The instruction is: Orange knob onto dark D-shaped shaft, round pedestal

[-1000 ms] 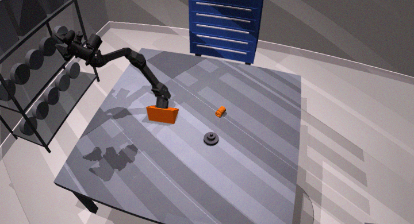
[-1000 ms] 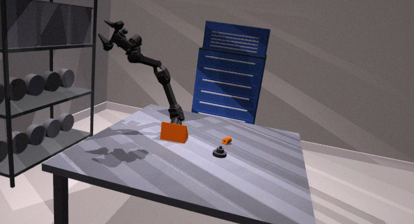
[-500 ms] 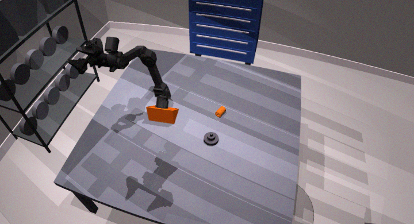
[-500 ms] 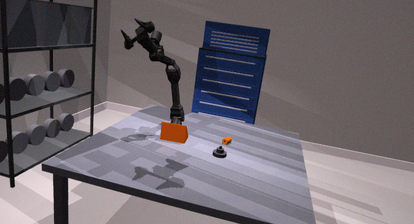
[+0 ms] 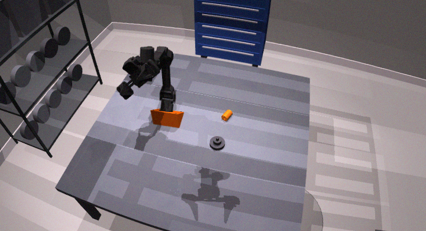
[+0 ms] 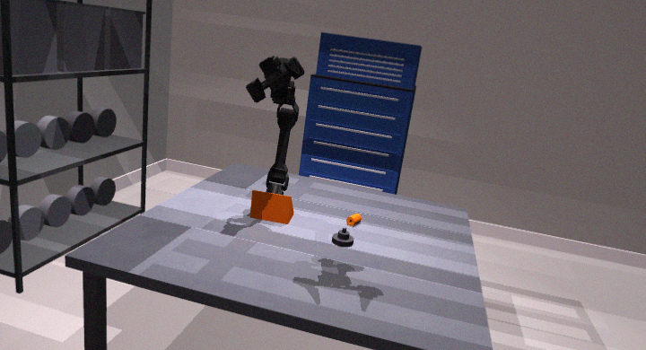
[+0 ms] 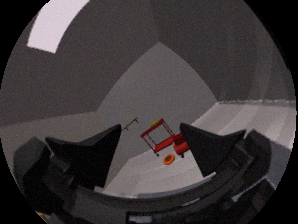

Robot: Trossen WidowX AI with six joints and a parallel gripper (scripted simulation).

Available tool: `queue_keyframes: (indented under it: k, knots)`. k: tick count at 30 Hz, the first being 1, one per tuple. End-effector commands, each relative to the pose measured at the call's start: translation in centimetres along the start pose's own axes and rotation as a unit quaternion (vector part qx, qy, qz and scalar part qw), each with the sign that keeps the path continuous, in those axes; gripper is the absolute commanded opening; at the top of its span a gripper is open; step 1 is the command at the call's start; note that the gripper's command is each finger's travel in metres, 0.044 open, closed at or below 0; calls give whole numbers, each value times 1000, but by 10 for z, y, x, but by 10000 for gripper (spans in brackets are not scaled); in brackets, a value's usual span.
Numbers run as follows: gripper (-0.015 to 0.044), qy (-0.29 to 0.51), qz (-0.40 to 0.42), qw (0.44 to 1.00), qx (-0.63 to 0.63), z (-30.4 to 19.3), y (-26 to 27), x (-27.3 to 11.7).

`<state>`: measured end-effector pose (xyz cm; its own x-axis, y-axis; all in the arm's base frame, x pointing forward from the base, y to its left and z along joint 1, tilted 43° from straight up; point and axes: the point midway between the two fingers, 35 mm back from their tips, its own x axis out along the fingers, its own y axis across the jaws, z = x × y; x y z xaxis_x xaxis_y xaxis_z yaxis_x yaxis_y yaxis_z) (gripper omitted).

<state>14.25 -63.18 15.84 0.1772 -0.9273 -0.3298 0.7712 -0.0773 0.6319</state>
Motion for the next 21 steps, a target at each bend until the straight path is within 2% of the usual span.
queue_keyframes:
  k: [1,11,21]
  knots:
    - [440,103,18,994,17,-70,30,-14]
    - [440,322,14,945,47,-215,79,-88]
    - [440,531,-37,844,65,-337,103,-202]
